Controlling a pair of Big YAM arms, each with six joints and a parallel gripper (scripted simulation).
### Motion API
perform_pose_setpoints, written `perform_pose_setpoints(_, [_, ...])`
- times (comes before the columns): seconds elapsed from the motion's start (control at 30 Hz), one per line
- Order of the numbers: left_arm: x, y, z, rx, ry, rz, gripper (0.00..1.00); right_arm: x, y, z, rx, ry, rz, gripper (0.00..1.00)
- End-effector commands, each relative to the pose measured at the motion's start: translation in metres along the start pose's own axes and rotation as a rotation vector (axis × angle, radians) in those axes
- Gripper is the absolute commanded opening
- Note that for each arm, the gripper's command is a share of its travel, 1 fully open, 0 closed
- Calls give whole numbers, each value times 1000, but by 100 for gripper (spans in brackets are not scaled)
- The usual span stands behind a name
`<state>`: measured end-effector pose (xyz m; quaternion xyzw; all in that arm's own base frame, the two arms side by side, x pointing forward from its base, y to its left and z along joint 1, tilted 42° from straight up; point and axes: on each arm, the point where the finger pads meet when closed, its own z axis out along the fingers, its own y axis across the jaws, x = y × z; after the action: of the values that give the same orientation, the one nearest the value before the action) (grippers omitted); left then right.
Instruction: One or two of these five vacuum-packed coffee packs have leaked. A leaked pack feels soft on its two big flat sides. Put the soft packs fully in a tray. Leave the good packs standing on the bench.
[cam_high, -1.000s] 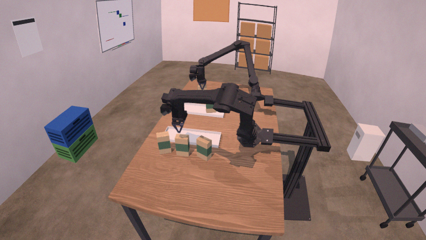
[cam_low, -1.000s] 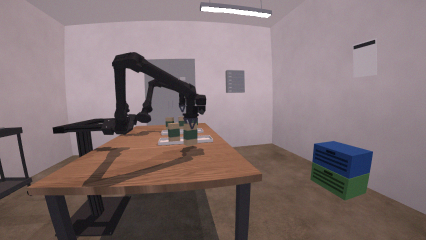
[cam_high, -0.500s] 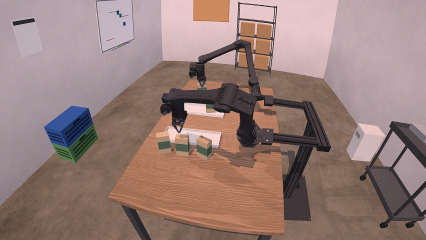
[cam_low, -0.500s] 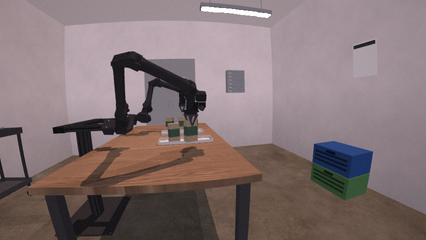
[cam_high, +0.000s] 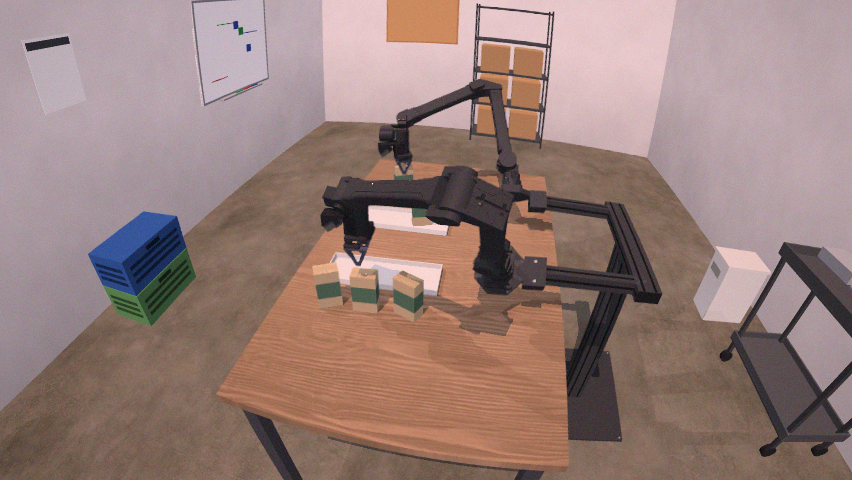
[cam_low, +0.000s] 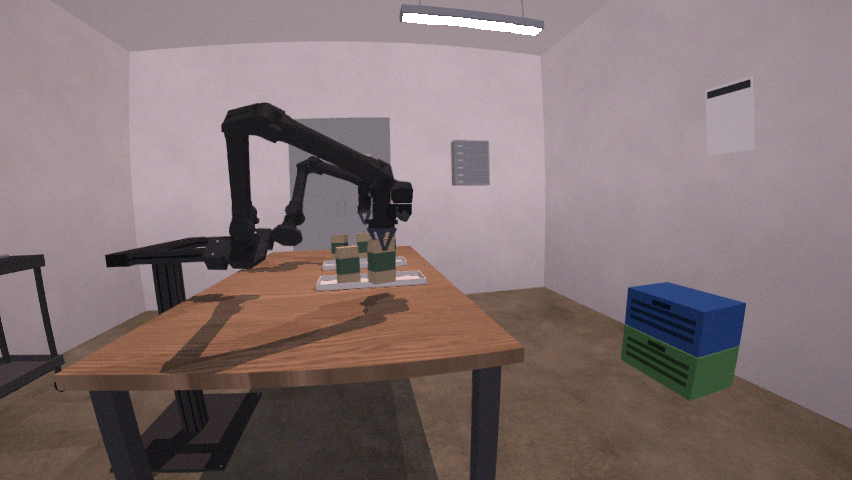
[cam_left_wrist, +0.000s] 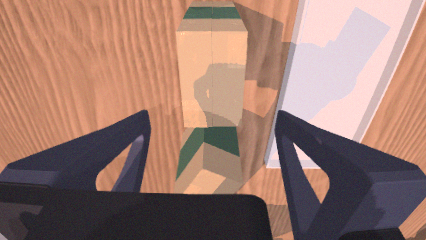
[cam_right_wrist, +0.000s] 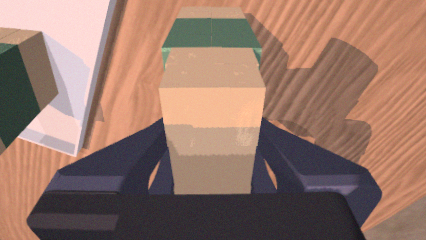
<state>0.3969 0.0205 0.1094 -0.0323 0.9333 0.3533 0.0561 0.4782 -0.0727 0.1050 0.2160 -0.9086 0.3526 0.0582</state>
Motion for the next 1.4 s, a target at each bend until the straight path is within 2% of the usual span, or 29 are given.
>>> perform_pose_setpoints(0.0, [-7,1,-6,4,-12,-24,76,-17,-18,-39,35,-79,37,23])
perform_pose_setpoints(0.57, [-7,1,-6,4,-12,-24,76,-17,-18,-39,35,-79,37,23])
perform_pose_setpoints(0.7, [-7,1,-6,4,-12,-24,76,-23,-9,-36,33,-76,37,23])
perform_pose_setpoints(0.73, [-7,1,-6,4,-12,-24,76,-28,2,-27,26,-58,20,23])
perform_pose_setpoints(1.37, [-7,1,-6,4,-12,-24,76,-64,64,-27,21,-64,22,23])
